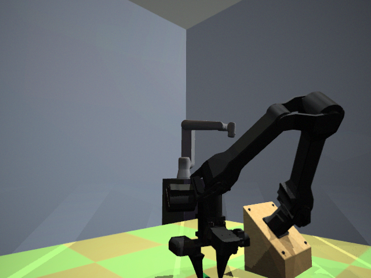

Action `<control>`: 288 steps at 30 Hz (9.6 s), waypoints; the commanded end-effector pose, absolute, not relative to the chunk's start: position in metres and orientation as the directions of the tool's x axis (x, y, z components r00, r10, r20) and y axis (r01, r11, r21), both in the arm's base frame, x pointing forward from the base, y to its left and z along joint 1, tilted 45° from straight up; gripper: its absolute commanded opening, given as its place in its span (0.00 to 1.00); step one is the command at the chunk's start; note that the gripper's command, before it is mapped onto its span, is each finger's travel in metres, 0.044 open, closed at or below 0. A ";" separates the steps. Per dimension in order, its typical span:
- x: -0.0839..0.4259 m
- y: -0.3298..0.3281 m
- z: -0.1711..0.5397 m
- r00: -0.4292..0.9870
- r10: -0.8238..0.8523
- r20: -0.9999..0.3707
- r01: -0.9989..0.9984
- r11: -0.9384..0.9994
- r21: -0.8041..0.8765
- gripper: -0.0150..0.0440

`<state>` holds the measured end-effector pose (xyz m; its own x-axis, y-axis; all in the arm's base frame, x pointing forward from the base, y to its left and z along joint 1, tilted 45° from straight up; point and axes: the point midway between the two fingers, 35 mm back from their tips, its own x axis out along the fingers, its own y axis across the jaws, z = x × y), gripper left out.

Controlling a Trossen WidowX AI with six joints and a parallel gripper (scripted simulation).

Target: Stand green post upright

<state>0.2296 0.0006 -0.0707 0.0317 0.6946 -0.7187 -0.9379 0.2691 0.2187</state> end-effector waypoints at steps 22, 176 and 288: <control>0.231 -0.005 -0.067 0.040 0.695 -0.718 -0.934 0.281 0.221 0.29; 0.333 0.036 0.126 0.063 0.593 -0.803 0.354 0.739 0.573 0.29; 0.341 0.049 0.096 0.512 0.071 -0.856 0.373 0.879 0.296 0.29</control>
